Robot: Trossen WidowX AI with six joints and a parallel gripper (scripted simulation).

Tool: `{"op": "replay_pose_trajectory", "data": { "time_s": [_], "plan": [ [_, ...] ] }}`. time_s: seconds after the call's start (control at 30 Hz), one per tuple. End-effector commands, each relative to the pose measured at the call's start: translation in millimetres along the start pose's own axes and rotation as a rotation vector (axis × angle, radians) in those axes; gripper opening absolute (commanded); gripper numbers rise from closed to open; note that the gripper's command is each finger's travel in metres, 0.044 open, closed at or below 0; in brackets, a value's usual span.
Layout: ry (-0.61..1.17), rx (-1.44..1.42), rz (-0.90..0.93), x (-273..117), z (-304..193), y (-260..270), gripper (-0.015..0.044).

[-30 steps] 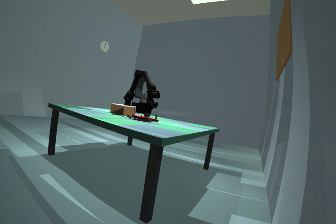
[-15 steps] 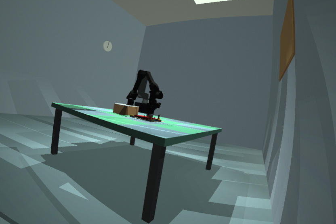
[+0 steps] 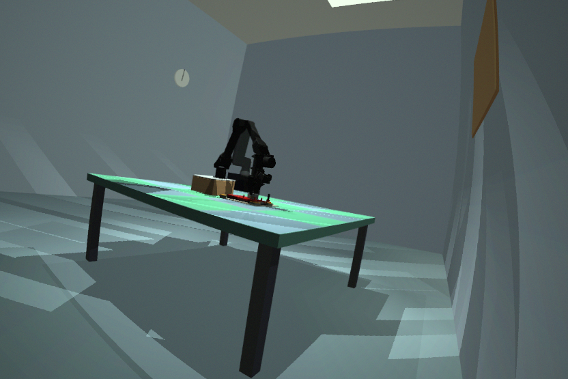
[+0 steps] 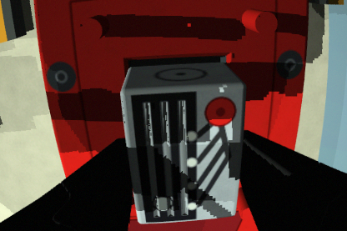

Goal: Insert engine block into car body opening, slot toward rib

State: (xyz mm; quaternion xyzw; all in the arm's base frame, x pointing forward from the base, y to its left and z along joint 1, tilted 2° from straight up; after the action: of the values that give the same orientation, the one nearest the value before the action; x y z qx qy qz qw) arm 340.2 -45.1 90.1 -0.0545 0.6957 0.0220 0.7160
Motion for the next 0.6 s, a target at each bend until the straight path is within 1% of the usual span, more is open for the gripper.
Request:
{"op": "replay_pose_trajectory", "data": {
  "time_s": [0.0, 0.57],
  "plan": [
    [0.001, 0.008, -0.001, 1.6, -0.3, -0.2, 0.0159],
    [0.001, 0.003, -0.001, 5.3, -0.3, -0.2, 0.0159]
  ]
}}
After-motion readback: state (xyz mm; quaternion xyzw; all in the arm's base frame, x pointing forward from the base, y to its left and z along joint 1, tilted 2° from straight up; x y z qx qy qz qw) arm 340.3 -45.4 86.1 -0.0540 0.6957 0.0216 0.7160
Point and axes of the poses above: the point midway between the two fingers, 35 mm back from their tips, its own x axis out along the fingers, its own y axis across the jaws, z = x × y, the point moved 10 cm from there along -x, back along the fingers, and after that the axes turned 5 degrees about -x, right-handed, at the moved point
